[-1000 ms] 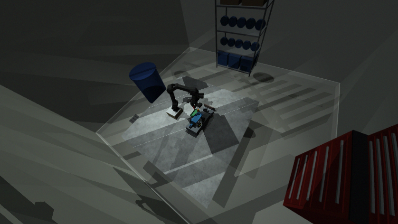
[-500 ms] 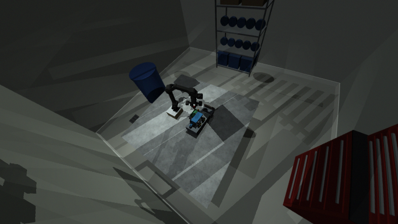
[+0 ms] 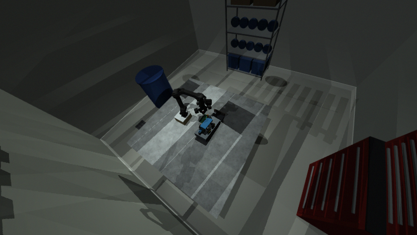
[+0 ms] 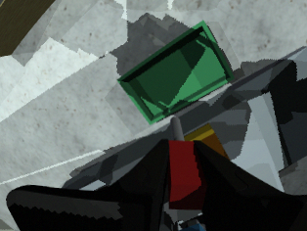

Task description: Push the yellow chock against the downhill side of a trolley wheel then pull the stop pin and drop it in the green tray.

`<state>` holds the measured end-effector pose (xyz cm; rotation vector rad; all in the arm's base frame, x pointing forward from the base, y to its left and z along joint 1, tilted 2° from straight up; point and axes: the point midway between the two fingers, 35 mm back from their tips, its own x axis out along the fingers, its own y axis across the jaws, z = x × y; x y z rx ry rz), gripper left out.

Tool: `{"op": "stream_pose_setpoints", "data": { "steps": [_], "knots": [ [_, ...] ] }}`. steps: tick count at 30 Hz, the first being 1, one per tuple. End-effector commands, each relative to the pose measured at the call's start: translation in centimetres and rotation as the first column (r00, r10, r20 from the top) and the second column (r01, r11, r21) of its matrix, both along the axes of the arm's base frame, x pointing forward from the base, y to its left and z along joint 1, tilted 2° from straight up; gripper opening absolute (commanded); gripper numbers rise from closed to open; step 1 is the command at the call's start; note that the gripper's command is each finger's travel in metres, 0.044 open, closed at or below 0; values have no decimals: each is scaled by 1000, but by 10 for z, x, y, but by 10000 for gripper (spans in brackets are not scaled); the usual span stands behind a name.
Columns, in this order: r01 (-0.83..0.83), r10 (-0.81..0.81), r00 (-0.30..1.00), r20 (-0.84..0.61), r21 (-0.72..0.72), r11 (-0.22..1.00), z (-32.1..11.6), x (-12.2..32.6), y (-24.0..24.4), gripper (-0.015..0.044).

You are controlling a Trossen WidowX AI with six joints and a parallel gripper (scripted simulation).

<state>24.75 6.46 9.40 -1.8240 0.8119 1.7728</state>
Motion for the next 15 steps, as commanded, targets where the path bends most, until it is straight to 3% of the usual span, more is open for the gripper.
{"op": "stream_pose_setpoints", "data": {
  "steps": [1,15],
  "knots": [
    [-133,133,991,-2,30,991,1,1,-1,0],
    [-535,536,844,21,103,838,2,1,-4,0]
  ]
}}
